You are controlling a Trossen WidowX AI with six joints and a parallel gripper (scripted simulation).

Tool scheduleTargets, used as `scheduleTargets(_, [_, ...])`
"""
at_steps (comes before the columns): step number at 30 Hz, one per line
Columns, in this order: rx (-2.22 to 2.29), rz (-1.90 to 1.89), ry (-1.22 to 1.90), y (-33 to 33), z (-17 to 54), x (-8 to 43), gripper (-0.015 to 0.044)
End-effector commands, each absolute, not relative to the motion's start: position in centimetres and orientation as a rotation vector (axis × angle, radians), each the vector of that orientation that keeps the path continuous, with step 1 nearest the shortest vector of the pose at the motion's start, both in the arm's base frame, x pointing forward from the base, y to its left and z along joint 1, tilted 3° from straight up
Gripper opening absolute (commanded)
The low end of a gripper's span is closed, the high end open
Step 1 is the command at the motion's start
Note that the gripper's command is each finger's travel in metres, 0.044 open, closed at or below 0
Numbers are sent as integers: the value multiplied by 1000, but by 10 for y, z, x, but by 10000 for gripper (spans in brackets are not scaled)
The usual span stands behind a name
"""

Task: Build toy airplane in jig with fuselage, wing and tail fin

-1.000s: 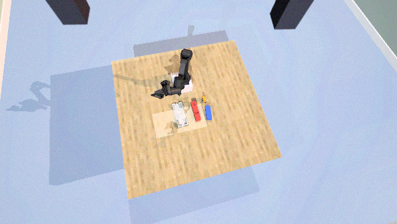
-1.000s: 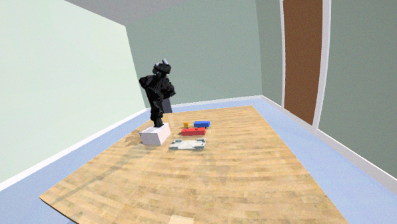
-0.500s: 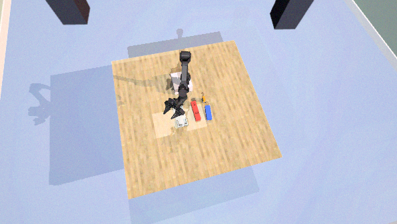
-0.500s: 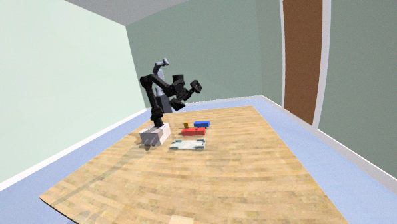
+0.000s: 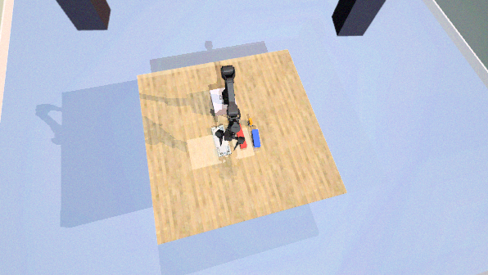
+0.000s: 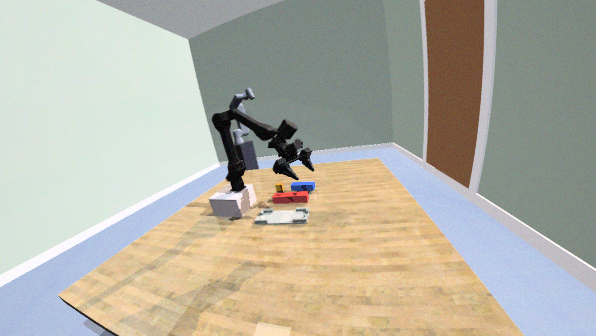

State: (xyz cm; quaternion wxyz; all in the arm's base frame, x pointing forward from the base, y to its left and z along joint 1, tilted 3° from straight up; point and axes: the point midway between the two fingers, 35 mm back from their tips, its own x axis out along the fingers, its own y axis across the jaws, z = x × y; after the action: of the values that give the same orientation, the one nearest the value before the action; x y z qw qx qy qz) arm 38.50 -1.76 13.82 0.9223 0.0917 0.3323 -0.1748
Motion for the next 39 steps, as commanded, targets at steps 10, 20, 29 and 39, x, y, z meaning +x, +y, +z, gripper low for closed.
scheduleTargets(10, [-153, 153, 1486, 78, 76, 263, 440])
scheduleTargets(20, [-155, 156, 1491, 78, 76, 262, 440])
scheduleTargets(29, [-155, 156, 1491, 79, 23, 265, 440])
scheduleTargets(39, [-155, 156, 1491, 79, 8, 266, 440])
